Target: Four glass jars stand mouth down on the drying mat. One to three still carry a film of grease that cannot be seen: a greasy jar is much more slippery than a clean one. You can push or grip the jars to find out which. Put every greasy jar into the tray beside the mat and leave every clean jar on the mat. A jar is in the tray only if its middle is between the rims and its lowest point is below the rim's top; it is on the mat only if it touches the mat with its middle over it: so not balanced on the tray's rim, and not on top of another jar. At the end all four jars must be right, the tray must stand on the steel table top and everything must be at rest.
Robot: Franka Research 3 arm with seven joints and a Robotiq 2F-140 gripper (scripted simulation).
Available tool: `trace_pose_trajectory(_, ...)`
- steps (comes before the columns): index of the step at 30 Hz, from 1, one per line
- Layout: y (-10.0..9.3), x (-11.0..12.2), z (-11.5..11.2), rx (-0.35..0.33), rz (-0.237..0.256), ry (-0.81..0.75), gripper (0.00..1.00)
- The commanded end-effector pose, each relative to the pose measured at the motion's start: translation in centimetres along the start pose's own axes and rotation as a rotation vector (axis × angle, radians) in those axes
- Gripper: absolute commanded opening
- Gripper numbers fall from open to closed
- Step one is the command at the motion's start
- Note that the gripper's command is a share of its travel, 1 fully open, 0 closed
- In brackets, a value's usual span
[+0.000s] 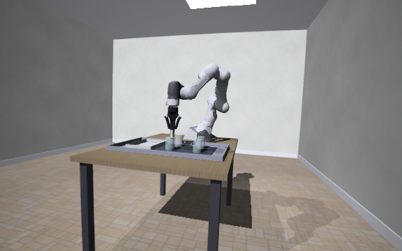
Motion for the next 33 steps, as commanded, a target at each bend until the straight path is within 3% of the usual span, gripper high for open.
trace_pose_trajectory(1, 0.15, 0.12, -0.02, 0.006, -0.002, 0.002, 0.00)
trace_pose_trajectory(33, 0.07, 0.10, -0.39, 0.006, -0.002, 0.002, 0.00)
Point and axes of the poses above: the point where the finger pads meet when closed, its own y axis out along the fingers, its own x axis across the jaws, z = x × y, the point moved 9 cm from there along -y, back along the fingers, and after that the axes turned 3 degrees about -y, right-handed, at the moved point
